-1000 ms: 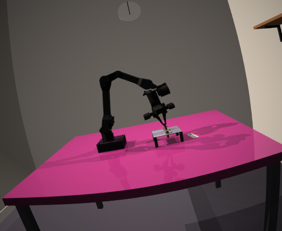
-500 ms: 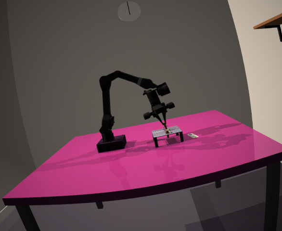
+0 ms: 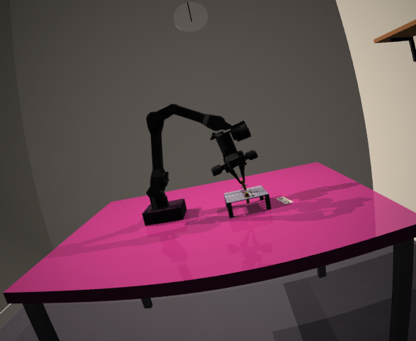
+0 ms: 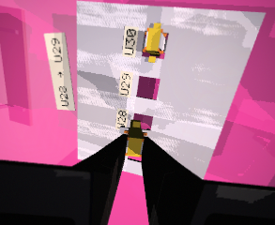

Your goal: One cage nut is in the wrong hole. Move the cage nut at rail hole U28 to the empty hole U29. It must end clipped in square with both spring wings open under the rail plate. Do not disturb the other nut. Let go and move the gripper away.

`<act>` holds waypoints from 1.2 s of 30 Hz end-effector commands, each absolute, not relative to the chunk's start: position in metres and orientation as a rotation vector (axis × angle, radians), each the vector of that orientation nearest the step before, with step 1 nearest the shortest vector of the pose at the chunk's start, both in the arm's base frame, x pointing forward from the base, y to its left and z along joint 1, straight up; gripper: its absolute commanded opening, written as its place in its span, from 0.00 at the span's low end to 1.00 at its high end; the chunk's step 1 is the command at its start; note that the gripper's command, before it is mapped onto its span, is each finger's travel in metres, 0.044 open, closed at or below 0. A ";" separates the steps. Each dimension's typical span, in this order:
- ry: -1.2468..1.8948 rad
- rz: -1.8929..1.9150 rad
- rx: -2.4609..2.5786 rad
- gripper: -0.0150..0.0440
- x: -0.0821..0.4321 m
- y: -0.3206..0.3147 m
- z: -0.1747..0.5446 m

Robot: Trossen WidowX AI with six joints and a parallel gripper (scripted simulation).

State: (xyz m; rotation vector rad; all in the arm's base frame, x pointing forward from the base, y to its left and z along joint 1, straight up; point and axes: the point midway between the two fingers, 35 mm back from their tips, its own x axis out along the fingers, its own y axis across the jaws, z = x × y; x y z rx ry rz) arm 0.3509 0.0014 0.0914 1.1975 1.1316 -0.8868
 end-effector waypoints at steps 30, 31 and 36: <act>1.131 -0.887 1.198 0.32 0.351 0.001 0.097; 1.130 -0.886 1.199 0.32 0.351 0.001 0.097; 1.119 -0.874 1.207 0.32 0.350 0.001 0.102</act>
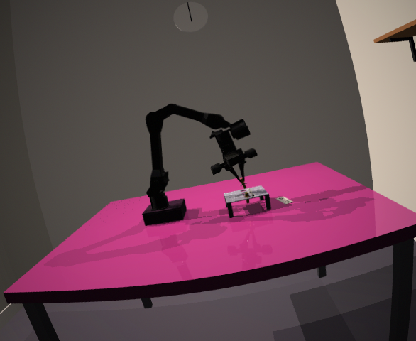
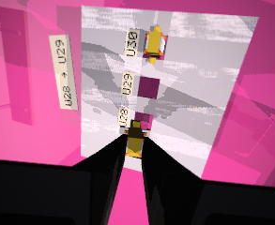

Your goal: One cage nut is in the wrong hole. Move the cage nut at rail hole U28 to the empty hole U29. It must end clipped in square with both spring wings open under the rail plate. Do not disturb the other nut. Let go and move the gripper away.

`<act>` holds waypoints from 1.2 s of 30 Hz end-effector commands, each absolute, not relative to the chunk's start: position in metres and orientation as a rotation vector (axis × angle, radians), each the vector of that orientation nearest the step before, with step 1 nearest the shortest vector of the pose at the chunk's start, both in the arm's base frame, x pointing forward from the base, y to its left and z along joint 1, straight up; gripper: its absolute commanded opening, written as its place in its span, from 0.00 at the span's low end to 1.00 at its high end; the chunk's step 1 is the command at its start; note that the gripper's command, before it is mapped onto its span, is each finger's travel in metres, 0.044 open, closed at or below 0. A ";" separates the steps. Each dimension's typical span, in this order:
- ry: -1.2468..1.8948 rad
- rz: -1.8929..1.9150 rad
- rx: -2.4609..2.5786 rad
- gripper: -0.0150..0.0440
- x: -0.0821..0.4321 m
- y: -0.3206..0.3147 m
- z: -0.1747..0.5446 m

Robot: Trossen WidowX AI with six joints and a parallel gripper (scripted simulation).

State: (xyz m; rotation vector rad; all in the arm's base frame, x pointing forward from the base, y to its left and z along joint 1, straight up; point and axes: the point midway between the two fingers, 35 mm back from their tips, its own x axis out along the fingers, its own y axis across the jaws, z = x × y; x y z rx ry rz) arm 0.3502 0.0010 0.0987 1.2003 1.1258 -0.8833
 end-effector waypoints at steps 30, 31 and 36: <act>1.101 -0.861 1.216 0.32 0.353 -0.039 0.111; 1.103 -0.864 1.214 0.32 0.353 -0.039 0.110; 1.116 -0.878 1.207 0.32 0.354 -0.039 0.109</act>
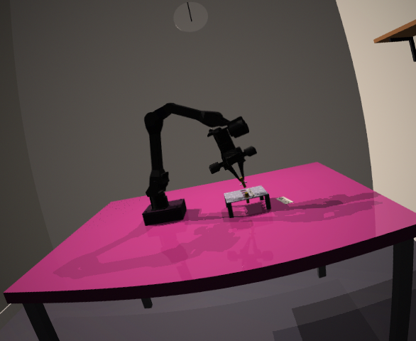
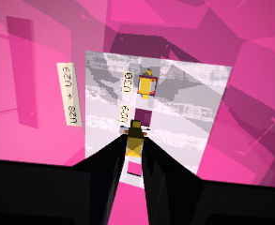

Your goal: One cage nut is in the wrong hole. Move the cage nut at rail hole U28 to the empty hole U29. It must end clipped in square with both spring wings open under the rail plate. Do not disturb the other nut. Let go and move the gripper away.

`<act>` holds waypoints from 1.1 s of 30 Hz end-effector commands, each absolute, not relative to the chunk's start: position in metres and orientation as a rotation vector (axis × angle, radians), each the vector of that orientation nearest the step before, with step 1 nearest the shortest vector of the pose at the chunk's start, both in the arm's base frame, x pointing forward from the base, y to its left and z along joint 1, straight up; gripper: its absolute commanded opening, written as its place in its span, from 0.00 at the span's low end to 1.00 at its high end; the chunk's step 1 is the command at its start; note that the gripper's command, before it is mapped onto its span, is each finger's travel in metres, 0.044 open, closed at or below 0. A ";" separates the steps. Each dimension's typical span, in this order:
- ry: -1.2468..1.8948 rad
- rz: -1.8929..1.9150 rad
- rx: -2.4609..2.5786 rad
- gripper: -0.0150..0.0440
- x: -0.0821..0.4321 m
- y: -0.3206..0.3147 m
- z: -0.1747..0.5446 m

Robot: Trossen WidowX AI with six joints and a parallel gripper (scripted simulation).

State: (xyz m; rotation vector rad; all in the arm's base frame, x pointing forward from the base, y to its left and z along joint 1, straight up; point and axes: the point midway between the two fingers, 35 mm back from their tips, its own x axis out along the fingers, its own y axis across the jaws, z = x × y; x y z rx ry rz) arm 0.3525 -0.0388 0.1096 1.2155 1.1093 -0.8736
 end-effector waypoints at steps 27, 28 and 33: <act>1.184 -0.953 1.163 0.32 0.358 -0.038 0.105; 1.186 -0.956 1.161 0.32 0.359 -0.038 0.105; 1.198 -0.970 1.152 0.32 0.359 -0.038 0.104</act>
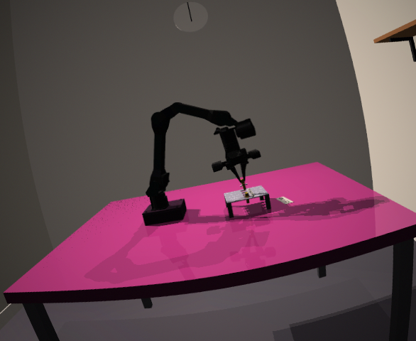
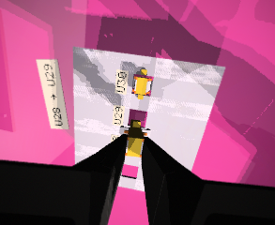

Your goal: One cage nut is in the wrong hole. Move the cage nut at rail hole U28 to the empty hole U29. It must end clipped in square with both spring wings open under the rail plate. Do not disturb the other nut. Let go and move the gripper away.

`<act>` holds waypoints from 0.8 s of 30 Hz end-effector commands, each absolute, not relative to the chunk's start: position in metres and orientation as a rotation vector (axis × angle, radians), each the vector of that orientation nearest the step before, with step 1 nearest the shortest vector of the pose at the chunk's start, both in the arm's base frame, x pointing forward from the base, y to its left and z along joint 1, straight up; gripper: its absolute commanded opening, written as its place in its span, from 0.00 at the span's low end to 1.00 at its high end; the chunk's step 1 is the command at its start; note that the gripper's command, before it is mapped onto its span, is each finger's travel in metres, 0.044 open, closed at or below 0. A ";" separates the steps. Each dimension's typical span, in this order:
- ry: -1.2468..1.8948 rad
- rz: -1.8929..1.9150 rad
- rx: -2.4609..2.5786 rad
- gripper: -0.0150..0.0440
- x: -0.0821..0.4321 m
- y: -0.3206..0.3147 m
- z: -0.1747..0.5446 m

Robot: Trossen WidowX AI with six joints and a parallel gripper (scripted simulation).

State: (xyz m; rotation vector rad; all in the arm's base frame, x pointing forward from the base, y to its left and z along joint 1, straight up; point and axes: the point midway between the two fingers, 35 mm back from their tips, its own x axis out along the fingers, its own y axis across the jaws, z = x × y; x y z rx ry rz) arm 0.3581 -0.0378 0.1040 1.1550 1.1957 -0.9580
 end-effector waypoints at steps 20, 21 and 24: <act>1.247 -1.025 1.113 0.32 0.362 -0.037 0.100; 1.249 -1.027 1.111 0.32 0.362 -0.037 0.100; 1.257 -1.036 1.105 0.32 0.362 -0.037 0.099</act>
